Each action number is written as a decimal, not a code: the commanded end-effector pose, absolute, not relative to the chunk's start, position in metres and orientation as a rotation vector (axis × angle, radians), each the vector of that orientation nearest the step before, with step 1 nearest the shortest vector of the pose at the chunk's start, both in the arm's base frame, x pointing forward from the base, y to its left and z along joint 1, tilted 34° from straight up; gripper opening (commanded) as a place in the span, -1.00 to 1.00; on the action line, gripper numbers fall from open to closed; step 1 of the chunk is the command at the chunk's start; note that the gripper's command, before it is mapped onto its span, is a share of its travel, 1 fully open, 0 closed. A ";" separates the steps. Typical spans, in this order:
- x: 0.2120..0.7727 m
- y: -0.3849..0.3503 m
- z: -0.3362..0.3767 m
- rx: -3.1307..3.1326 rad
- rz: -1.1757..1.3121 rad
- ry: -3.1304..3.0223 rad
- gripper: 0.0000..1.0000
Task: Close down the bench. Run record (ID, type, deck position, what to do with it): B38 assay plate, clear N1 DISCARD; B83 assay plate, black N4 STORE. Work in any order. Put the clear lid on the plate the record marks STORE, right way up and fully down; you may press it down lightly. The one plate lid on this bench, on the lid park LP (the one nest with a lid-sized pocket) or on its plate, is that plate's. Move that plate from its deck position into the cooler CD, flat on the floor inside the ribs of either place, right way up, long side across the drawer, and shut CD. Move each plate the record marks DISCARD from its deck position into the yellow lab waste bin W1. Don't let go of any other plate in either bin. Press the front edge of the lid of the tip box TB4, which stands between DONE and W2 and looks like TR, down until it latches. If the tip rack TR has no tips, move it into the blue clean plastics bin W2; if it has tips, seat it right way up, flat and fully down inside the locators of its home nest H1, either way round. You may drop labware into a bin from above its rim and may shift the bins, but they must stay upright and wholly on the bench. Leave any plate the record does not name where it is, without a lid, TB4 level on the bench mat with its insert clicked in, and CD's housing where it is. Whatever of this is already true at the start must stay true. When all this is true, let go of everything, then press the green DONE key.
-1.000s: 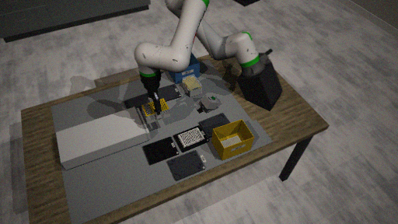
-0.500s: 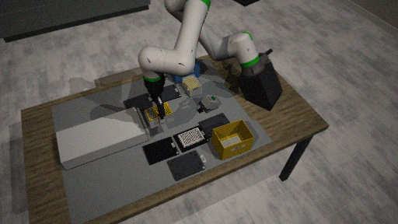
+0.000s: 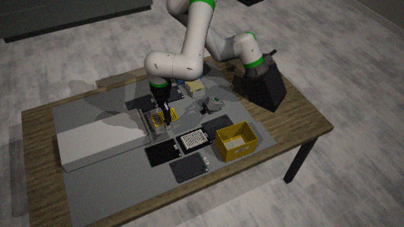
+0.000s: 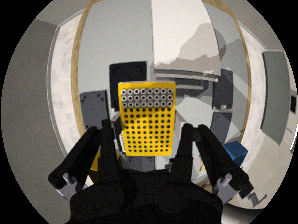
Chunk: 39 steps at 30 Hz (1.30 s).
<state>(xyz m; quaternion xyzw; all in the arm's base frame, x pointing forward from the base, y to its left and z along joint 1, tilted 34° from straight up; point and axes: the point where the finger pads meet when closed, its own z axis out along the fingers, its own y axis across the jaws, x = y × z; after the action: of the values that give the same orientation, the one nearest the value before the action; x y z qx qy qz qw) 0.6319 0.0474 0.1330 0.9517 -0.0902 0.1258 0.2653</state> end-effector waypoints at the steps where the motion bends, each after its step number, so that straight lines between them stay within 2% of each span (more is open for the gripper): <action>1: 0.633 0.054 0.129 2.571 0.340 -0.244 -1.00; 39: 0.638 0.126 0.084 2.571 0.340 -0.244 -1.00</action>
<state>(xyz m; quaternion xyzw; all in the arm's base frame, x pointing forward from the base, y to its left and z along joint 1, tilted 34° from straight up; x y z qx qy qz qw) 0.6377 0.1255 0.0846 0.9517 -0.0902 0.1259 0.2653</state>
